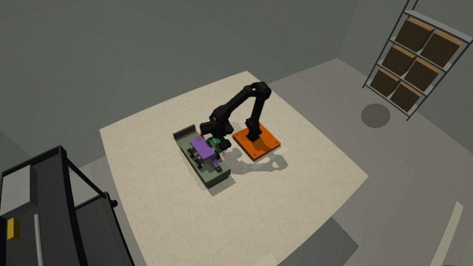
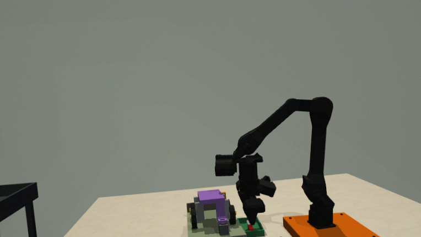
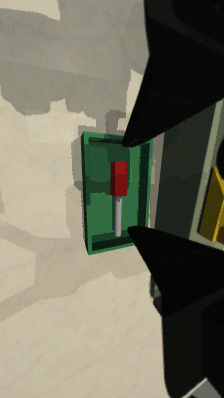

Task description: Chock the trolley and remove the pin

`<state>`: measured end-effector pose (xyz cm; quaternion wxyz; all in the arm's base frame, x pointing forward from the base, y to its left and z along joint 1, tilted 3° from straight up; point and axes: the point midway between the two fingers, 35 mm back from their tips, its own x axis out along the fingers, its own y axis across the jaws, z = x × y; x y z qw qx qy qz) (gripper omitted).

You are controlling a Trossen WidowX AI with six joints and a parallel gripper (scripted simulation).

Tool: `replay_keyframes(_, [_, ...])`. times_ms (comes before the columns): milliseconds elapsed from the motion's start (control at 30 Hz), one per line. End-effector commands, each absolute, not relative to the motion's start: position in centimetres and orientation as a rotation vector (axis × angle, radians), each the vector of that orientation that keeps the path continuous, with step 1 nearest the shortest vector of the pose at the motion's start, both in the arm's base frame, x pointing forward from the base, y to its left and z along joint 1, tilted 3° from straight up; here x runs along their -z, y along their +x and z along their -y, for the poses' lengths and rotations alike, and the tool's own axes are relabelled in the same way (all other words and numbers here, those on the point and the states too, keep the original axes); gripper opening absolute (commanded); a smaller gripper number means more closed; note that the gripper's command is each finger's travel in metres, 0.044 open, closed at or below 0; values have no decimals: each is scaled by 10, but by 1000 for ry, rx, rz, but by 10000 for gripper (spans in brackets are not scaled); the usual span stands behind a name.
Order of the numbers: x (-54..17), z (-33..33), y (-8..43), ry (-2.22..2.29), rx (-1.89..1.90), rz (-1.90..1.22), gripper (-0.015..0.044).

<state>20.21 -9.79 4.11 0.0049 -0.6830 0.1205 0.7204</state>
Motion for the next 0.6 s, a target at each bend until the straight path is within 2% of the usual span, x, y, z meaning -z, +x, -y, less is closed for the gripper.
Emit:
replay_keyframes(0, [-55, 98, 202, -2144, -2248, -391, 366])
replay_keyframes(100, [-64, 98, 203, -2144, -2248, -391, 440])
replay_keyframes(567, [-103, 99, 204, -2144, -2248, -391, 440])
